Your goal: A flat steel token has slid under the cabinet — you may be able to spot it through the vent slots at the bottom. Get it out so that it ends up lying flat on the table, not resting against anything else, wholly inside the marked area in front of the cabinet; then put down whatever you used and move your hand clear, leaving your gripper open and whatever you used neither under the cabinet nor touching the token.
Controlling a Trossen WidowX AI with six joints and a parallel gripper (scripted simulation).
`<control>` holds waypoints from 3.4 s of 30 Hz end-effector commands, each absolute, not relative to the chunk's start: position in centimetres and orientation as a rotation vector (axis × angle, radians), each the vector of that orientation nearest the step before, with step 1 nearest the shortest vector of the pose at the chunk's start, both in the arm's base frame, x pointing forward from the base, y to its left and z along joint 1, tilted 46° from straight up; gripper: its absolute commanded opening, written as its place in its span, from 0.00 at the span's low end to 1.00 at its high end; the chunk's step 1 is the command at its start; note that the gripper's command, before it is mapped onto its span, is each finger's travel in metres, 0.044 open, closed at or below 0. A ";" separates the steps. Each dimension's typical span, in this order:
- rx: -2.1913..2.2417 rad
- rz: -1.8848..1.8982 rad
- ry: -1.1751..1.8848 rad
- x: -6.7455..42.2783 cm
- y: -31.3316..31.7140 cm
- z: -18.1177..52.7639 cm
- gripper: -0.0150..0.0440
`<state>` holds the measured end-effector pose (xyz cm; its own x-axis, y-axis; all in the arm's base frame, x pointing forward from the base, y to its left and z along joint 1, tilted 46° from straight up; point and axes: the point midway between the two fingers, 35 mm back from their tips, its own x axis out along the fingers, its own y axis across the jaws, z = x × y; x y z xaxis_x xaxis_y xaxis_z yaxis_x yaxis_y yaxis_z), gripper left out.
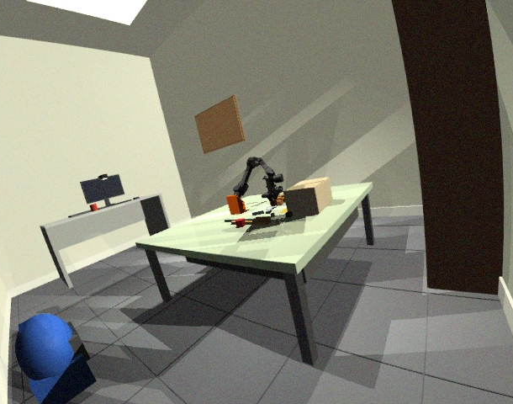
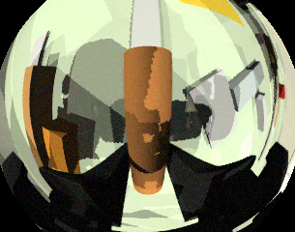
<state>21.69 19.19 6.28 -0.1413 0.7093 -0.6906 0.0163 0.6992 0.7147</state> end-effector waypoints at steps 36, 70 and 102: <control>0.599 0.671 1.614 26.5 19.5 5.7 0.25; 0.598 0.671 1.612 30.3 19.8 5.3 0.25; 0.598 0.672 1.610 33.6 20.0 4.9 0.25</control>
<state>33.12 19.95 4.92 -0.1375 0.7091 -0.6915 0.0119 0.6993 0.7147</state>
